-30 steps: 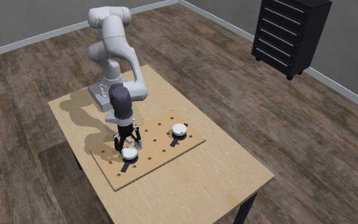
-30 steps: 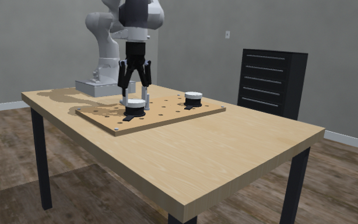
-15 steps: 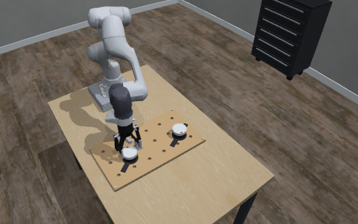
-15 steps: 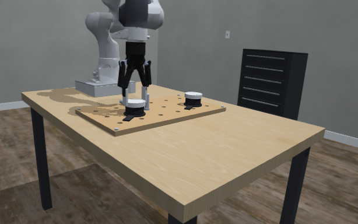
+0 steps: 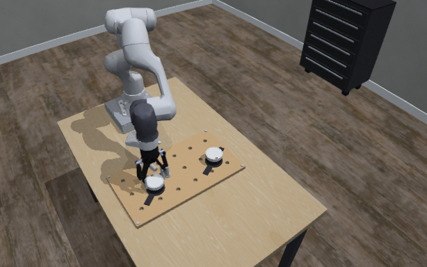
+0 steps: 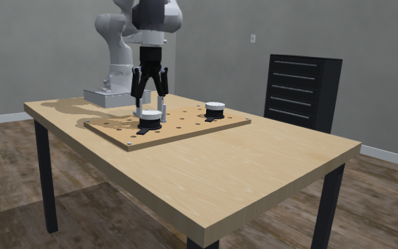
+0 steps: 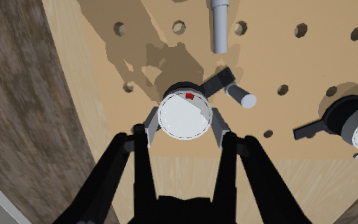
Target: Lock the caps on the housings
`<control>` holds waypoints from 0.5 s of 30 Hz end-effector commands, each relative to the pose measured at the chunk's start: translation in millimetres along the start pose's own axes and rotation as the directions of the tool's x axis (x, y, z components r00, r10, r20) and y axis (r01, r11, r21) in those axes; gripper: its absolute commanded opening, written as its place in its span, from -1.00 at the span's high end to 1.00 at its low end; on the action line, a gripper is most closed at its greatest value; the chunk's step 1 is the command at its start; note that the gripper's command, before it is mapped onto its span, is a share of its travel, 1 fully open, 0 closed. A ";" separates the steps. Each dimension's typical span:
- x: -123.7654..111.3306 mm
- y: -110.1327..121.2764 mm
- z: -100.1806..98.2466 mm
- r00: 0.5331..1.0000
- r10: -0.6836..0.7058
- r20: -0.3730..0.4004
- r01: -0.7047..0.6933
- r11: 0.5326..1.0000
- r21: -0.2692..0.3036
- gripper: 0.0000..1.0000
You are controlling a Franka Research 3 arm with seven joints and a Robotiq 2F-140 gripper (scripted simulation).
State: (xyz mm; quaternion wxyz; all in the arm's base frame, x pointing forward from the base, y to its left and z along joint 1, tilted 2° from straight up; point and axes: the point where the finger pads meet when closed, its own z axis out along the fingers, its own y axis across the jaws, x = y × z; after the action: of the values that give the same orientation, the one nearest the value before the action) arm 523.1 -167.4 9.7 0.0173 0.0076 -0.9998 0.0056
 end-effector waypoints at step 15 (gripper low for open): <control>1.0 0.0 3.5 1.000 0.004 -0.001 -0.004 1.000 -0.002 0.80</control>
State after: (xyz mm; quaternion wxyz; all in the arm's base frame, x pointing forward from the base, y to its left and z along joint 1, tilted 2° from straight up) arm 523.6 -167.6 9.7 0.0166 0.0077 -0.9998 0.0056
